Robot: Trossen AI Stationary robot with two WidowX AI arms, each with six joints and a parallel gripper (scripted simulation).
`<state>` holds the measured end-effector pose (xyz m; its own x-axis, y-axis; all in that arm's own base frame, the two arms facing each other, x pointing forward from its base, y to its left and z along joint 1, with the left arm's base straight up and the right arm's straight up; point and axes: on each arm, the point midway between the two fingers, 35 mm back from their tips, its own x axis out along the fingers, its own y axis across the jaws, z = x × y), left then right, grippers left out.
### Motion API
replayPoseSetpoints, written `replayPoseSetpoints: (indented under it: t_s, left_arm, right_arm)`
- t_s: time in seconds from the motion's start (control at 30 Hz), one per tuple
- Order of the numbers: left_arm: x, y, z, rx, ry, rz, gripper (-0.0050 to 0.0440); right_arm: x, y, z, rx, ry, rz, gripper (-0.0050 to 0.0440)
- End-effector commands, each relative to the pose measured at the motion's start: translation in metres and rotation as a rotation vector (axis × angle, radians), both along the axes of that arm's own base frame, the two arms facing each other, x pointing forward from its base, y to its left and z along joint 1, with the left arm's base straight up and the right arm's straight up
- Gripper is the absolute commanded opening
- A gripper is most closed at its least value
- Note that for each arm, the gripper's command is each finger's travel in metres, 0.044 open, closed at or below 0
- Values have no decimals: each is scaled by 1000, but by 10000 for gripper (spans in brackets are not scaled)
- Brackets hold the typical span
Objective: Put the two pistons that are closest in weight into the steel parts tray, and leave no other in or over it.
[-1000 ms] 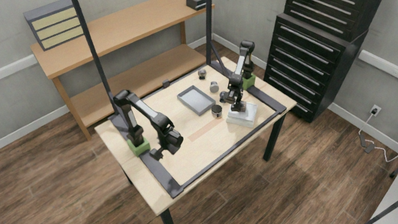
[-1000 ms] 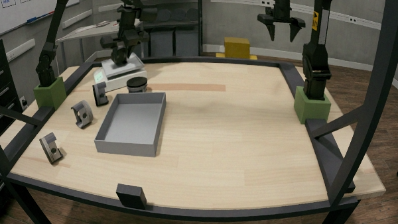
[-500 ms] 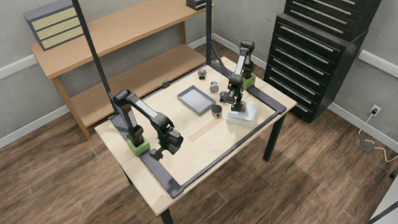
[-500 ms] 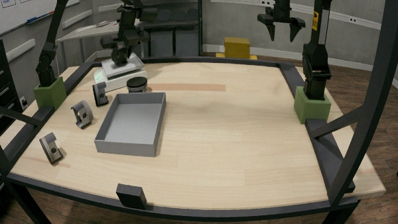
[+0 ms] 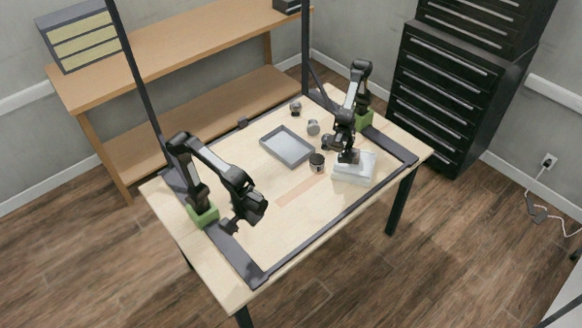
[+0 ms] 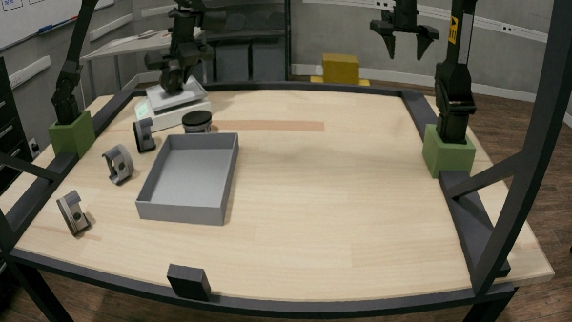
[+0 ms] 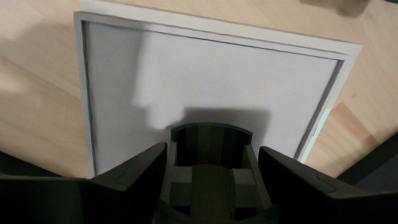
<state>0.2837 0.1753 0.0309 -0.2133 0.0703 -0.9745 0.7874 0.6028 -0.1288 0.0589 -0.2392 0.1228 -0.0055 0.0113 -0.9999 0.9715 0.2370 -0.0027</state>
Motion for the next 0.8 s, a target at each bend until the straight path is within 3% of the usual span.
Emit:
replayPoseSetpoints:
  t_s: [0.0, 0.6, 0.63, 0.77]
  left_arm:
    - [1, 3, 6, 12, -18, 1, 158]
    - [1, 3, 8, 12, -18, 1, 158]
    - [1, 3, 8, 12, -18, 1, 255]
    - [1, 3, 8, 12, -18, 1, 255]
  right_arm:
    - [2, -5, 8, -31, -11, 6, 400]
    - [2, -5, 8, -31, -11, 6, 400]
    - [2, -5, 8, -31, -11, 6, 400]
    - [2, -5, 8, -31, -11, 6, 400]
